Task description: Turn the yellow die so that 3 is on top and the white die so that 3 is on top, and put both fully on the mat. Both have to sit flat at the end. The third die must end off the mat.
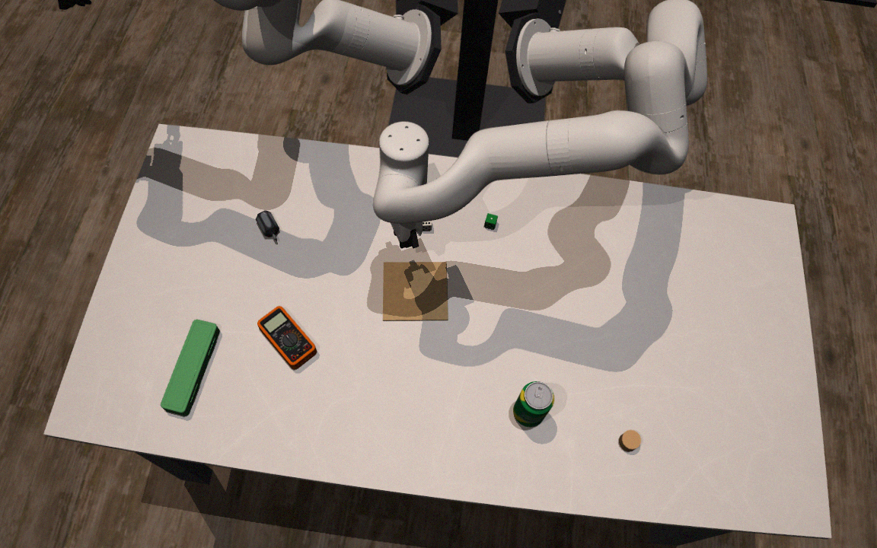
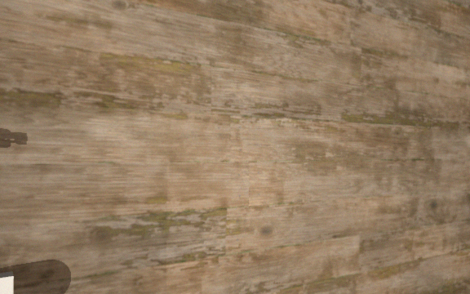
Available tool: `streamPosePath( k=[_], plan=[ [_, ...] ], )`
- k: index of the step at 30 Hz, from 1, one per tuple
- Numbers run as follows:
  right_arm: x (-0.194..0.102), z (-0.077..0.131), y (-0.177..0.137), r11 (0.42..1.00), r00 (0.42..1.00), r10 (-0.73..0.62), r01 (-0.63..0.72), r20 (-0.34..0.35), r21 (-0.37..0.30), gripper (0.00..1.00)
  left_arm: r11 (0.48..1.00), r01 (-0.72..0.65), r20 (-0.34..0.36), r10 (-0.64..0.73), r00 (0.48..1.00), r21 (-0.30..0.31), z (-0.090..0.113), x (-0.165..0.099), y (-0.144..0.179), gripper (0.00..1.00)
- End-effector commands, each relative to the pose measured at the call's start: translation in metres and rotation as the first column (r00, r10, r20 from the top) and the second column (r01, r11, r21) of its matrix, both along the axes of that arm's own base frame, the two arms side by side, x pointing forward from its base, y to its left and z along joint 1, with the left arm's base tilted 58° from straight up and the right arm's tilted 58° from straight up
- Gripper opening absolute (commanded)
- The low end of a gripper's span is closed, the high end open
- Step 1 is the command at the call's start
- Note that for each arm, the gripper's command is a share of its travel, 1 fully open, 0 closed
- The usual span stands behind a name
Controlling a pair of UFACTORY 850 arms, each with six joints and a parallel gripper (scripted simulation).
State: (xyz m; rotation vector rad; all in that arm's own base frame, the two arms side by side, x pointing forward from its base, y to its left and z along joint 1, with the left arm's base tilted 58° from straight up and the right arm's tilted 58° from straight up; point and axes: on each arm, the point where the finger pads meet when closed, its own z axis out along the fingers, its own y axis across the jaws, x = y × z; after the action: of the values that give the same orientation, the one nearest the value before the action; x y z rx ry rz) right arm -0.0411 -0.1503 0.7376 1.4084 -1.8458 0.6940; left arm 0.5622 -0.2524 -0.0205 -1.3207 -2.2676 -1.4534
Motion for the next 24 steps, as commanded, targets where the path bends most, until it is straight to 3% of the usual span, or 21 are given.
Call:
streamPosePath(
  k=[1,7,13,16,20,24],
  plan=[
    [0.000,0.001,0.000,1.000,1.000,0.000,0.000,0.000,-0.002,1.00,0.995,0.088,-0.143,-0.080,0.986,0.047,0.009,0.004,0.003,0.22],
    [0.000,0.001,0.000,1.000,1.000,0.000,0.000,0.000,-0.002,1.00,0.982,0.172,-0.262,-0.146,0.954,0.078,0.017,0.008,0.007,0.22],
    [0.000,0.001,0.000,1.000,1.000,0.000,0.000,0.000,-0.002,1.00,0.953,0.284,-0.414,-0.219,0.884,0.102,0.027,0.013,0.013,0.22],
    [0.000,0.001,0.000,1.000,1.000,0.000,0.000,0.000,-0.002,1.00,0.950,0.295,-0.428,-0.225,0.875,0.103,0.028,0.013,0.013,0.22],
    [0.000,0.001,0.000,1.000,1.000,0.000,0.000,0.000,-0.002,1.00,0.917,0.384,-0.543,-0.269,0.795,0.107,0.036,0.017,0.018,0.22],
    [0.000,0.001,0.000,1.000,1.000,0.000,0.000,0.000,-0.002,1.00,0.893,0.438,-0.611,-0.291,0.736,0.103,0.042,0.019,0.020,0.22]
  ],
)
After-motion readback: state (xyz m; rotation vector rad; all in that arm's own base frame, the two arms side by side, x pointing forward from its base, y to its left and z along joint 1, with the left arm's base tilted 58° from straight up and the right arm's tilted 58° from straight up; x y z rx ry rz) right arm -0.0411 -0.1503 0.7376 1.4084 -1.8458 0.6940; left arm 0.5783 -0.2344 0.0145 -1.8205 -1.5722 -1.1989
